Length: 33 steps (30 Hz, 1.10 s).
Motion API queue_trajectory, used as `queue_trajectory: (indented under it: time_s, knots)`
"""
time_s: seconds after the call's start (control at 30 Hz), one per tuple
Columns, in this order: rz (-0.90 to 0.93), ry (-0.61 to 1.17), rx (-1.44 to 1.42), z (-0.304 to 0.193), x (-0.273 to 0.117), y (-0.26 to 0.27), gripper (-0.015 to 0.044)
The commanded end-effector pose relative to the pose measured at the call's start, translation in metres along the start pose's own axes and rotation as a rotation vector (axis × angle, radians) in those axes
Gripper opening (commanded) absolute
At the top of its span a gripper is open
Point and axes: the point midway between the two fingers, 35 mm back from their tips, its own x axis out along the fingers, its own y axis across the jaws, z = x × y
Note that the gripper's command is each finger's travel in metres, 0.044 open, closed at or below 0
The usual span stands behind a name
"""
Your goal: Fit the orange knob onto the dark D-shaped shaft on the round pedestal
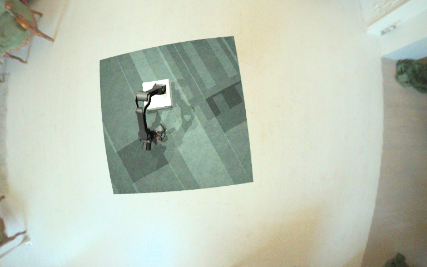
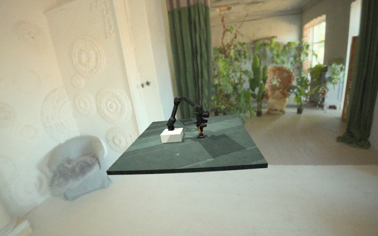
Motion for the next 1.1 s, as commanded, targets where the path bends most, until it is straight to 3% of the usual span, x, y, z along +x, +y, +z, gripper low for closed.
queue_trajectory:
  time_s: [0.0, 0.37, 1.07]
  knots:
    - [-0.002, -0.006, -0.007, 0.0009, -0.0030, -0.0001, 0.0000]
    - [-0.002, -0.006, -0.217, -0.0020, -0.0056, 0.0028, 0.0000]
    - [-0.003, -0.006, -0.217, -0.0002, -0.0026, 0.0011, 0.0000]
